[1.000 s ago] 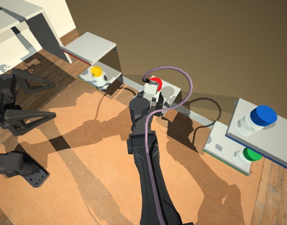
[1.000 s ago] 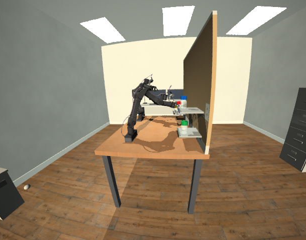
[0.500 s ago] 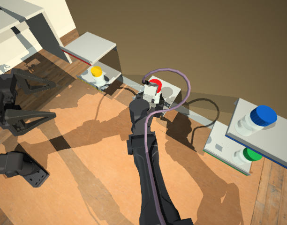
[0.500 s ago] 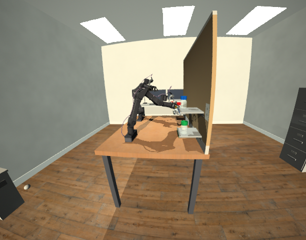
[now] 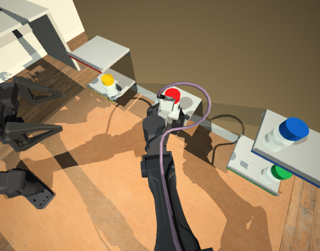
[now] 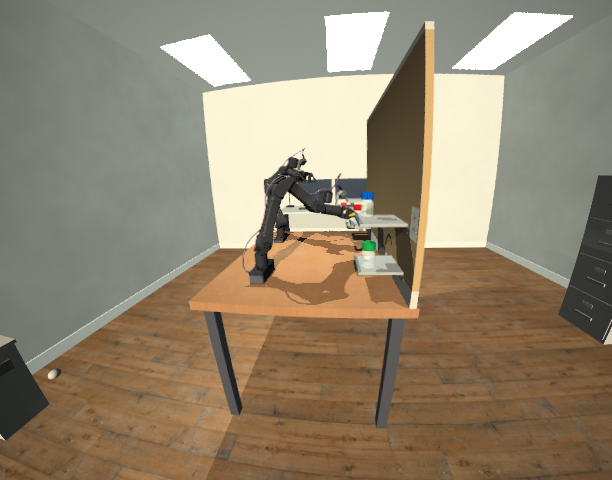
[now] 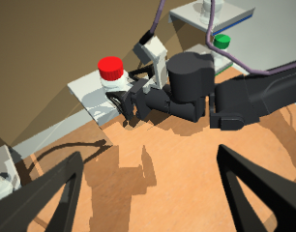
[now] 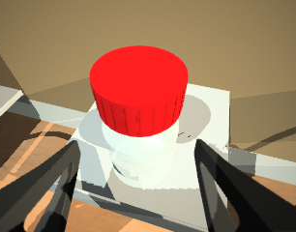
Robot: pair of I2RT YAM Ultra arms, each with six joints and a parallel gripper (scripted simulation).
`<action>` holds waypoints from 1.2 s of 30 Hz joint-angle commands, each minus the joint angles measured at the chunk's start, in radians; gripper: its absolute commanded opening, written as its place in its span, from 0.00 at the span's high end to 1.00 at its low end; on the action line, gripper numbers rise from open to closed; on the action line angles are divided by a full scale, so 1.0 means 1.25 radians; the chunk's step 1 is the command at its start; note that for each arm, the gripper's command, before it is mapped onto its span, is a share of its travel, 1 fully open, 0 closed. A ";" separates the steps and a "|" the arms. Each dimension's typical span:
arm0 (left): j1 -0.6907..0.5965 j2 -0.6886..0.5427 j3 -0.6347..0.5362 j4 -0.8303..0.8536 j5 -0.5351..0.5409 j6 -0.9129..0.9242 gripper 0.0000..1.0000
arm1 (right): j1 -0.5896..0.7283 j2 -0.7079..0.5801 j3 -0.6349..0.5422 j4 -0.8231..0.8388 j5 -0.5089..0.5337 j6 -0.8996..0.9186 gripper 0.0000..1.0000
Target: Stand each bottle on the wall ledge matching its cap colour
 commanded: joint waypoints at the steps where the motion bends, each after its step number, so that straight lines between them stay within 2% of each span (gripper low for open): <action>1: 0.009 -0.020 0.000 -0.012 -0.002 -0.006 0.00 | 0.012 -0.056 -0.023 0.022 0.015 0.007 0.13; 8: 0.009 -0.020 0.000 -0.012 -0.002 -0.006 0.00 | 0.028 -0.090 -0.059 -0.008 0.031 0.010 0.13; 17: 0.009 -0.020 0.000 -0.012 -0.002 -0.006 0.00 | 0.105 -0.294 -0.245 -0.042 0.107 0.028 0.13; 25: 0.009 -0.020 0.000 -0.015 -0.012 -0.008 0.00 | 0.097 -0.293 -0.232 -0.046 0.103 0.018 0.13; 31: -0.009 0.033 -0.030 0.175 -0.109 -0.027 0.00 | 0.065 -0.353 -0.262 -0.091 0.071 -0.012 0.13; 36: -0.036 0.122 -0.093 0.358 -0.220 -0.048 0.00 | -0.041 -0.492 -0.296 -0.166 0.008 -0.048 0.13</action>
